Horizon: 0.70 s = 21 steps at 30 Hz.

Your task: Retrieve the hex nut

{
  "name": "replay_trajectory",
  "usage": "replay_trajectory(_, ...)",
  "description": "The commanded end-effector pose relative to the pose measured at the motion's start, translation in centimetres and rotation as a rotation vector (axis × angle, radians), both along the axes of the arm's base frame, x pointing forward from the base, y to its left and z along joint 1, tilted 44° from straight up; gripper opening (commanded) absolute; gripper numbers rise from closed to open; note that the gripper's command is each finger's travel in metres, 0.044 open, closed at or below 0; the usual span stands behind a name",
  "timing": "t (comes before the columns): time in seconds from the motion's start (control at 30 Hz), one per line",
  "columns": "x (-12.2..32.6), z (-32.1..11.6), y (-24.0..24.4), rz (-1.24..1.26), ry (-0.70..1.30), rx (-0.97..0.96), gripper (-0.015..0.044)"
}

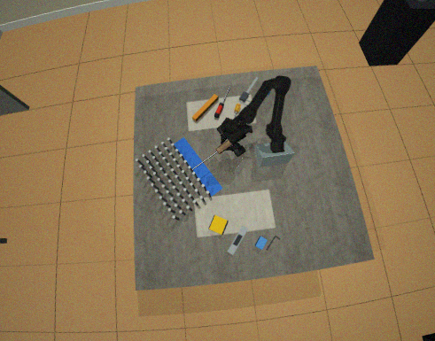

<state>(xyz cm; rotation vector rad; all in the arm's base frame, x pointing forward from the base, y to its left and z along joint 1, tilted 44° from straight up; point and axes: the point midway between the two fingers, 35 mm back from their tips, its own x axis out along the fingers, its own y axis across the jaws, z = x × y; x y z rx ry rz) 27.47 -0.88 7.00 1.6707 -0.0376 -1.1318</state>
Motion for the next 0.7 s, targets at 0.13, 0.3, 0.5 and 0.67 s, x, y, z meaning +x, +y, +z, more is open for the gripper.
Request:
replay_trajectory(0.13, 0.2, -2.7, -2.8, 0.008, -0.002, 0.003, 0.0000)
replay_trajectory(0.3, -0.1, -4.0, -4.6, 0.013, -0.010, -0.006, 0.0000)
replay_trajectory(0.5, -0.9, -5.2, -6.5, 0.021, -0.021, -0.025, 0.0000)
replay_trajectory(0.67, -1.3, -5.7, -7.1, 0.025, -0.025, -0.035, 0.0000)
